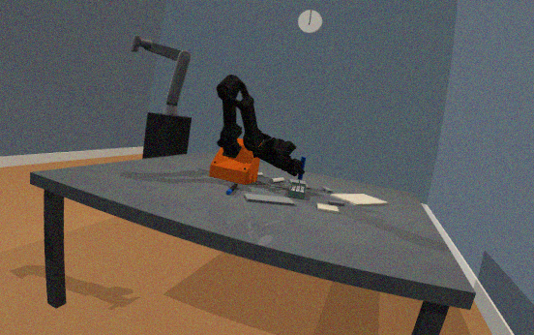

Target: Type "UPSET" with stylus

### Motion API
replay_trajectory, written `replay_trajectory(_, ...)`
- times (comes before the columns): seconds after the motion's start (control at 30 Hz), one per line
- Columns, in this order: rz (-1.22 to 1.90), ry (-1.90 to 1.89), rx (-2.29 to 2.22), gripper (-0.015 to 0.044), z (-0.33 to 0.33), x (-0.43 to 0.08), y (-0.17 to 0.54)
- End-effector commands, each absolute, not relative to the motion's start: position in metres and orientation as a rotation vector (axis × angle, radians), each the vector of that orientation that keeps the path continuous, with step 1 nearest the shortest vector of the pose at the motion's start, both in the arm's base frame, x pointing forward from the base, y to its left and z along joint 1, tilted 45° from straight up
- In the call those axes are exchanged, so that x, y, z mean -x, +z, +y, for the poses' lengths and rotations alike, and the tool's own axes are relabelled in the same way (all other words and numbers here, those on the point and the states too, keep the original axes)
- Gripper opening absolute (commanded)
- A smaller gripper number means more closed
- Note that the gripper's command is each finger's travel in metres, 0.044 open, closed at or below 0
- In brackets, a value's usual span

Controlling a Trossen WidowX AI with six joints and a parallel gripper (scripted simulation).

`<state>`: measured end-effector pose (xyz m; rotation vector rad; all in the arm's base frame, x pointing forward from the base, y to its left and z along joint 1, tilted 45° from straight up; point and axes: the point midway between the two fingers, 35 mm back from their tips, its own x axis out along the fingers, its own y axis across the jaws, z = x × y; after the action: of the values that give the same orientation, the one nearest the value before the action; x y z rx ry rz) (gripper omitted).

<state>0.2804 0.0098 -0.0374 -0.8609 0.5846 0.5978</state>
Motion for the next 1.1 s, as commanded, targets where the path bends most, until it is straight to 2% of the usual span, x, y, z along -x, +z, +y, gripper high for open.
replay_trajectory(0.0,0.579,0.605,0.863,0.0081,0.009,-0.281,-0.039)
replay_trajectory(1.07,0.58,0.605,0.864,0.0081,0.015,-0.282,-0.034)
